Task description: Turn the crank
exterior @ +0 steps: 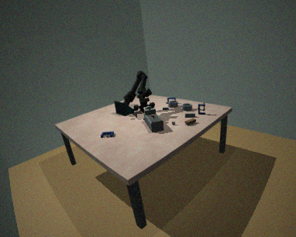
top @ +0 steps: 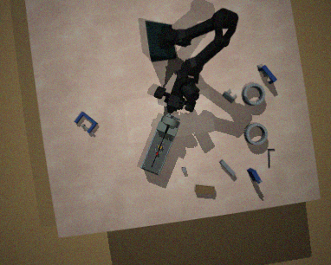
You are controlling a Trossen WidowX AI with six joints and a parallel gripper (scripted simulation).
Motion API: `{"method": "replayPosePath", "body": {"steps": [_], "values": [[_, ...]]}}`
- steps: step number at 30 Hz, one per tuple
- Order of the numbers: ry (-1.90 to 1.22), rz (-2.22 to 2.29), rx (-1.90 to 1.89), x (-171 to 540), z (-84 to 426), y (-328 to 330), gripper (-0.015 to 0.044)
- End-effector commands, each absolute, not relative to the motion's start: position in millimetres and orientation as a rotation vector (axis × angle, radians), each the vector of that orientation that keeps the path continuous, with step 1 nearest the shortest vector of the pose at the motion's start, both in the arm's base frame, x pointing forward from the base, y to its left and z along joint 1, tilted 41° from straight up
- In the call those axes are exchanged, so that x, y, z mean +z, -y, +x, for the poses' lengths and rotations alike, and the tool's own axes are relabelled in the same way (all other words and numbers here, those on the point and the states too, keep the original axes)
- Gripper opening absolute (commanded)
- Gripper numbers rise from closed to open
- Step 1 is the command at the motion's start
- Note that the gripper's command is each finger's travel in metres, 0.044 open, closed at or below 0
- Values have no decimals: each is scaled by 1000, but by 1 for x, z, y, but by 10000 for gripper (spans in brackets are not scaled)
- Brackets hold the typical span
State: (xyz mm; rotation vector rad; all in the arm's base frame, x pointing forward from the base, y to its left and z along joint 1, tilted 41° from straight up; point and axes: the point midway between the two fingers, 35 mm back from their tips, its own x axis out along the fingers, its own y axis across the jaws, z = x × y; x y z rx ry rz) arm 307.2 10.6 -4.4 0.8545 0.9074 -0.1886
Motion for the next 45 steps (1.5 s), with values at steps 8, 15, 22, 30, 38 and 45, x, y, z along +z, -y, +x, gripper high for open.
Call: {"method": "replayPosePath", "body": {"steps": [8,15,22,30,38,45], "values": [[-914,856,-175,-2,314,-25,0],[-914,856,-175,0,316,-28,0],[-914,856,-175,2,318,-30,0],[-913,856,-175,4,319,-31,0],[-913,856,-174,5,320,-32,0],[-913,856,-174,6,320,-32,0]]}}
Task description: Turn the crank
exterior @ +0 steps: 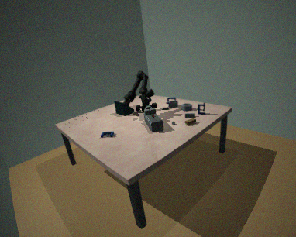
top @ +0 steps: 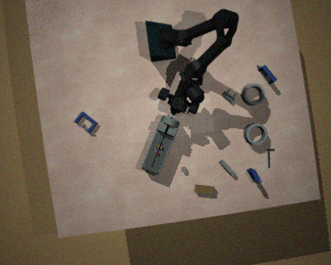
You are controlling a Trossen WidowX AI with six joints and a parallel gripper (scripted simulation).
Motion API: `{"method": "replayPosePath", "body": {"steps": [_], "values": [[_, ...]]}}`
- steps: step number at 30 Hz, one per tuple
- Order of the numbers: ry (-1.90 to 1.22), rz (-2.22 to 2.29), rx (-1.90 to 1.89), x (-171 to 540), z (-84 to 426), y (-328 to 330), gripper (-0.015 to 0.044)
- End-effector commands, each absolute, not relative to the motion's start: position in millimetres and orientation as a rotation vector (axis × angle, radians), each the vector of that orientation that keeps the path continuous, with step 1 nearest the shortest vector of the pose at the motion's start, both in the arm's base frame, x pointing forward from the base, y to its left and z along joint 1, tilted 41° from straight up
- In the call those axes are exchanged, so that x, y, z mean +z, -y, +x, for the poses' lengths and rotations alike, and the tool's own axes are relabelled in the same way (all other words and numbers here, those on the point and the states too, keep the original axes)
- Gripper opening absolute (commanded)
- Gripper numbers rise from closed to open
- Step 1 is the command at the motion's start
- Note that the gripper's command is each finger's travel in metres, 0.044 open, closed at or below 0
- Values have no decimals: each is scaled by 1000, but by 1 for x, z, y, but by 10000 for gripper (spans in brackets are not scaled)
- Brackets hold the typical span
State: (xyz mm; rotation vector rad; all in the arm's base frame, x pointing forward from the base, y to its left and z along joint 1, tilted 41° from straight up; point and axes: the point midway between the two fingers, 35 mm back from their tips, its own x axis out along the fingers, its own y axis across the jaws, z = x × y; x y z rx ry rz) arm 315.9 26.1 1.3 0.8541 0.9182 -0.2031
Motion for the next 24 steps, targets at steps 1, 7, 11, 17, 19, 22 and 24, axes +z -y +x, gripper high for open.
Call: {"method": "replayPosePath", "body": {"steps": [1,7,11,17,19,22,24], "values": [[-913,856,-174,6,320,-32,0],[-913,856,-174,7,321,-33,0],[-913,856,-174,8,321,-33,0],[-913,856,-174,9,322,-34,0],[-913,856,-174,9,322,-34,0],[-913,856,-174,9,322,-34,0],[-913,856,-174,9,322,-34,0]]}}
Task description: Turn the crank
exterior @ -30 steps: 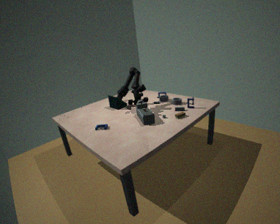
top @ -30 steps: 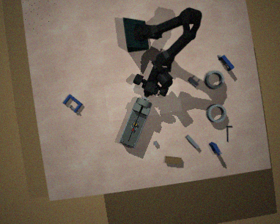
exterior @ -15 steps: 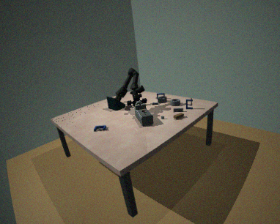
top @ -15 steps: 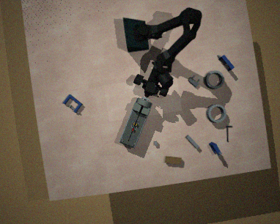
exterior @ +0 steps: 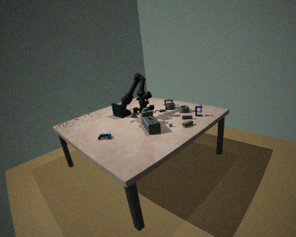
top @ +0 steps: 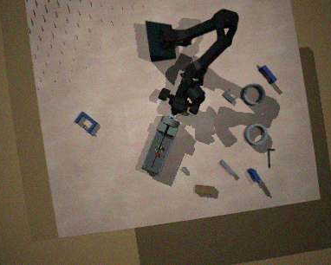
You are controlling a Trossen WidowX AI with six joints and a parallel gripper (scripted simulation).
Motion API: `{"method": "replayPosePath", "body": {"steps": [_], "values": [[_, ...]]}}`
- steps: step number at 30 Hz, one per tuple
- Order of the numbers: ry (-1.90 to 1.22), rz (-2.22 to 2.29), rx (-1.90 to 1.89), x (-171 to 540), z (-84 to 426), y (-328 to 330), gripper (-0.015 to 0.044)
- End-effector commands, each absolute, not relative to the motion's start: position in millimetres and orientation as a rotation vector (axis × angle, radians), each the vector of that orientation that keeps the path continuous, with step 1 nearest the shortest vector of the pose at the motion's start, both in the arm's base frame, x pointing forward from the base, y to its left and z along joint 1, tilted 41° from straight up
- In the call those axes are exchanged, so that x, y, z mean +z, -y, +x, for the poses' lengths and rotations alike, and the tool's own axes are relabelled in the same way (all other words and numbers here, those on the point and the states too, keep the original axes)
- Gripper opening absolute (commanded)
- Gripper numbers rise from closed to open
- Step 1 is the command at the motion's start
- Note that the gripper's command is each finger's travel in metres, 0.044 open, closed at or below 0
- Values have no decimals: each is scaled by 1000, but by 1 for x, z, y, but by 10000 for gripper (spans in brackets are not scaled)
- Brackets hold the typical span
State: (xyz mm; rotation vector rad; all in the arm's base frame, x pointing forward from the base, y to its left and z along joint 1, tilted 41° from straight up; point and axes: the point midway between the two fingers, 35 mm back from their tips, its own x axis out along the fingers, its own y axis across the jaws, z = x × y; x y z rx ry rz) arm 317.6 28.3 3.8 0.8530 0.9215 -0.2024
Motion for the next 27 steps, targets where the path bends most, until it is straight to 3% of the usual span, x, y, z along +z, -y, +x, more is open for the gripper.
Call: {"method": "replayPosePath", "body": {"steps": [1,27], "values": [[-913,856,-174,10,322,-34,0],[-913,856,-174,12,323,-35,0]]}}
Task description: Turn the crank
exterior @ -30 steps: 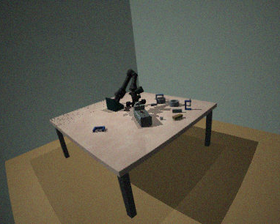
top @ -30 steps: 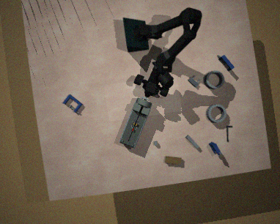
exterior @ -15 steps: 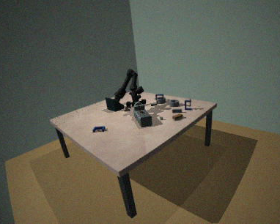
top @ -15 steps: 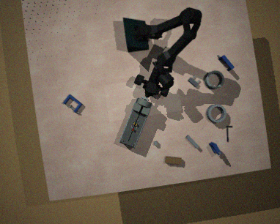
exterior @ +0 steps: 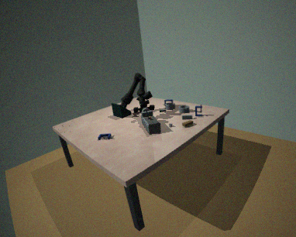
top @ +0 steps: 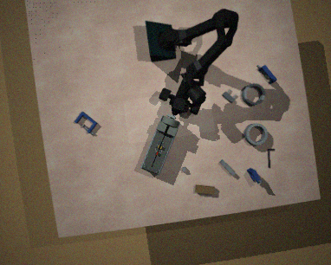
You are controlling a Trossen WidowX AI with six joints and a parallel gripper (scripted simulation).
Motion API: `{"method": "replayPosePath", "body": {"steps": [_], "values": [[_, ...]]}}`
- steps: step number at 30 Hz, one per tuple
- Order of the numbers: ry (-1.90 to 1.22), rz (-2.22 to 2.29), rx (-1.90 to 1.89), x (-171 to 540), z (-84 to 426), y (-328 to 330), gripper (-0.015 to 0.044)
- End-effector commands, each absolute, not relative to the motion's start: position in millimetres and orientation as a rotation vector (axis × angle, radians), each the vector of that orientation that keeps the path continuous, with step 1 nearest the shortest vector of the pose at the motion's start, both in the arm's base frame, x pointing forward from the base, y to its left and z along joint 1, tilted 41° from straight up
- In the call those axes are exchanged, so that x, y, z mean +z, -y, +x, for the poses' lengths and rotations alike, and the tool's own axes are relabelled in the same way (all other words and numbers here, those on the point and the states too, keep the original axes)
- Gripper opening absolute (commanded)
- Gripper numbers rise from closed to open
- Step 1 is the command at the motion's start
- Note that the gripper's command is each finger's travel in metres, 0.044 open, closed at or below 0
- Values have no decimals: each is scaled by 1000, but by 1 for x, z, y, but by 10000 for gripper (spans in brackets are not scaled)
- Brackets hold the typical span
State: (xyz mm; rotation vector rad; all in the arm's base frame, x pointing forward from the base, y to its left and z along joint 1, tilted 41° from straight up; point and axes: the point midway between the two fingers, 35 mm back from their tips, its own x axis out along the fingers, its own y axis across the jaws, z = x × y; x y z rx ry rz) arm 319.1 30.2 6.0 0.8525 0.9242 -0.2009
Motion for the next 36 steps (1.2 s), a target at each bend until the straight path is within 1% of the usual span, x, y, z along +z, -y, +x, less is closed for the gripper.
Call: {"method": "replayPosePath", "body": {"steps": [1,36], "values": [[-913,856,-174,12,323,-35,0],[-913,857,-174,17,325,-37,0]]}}
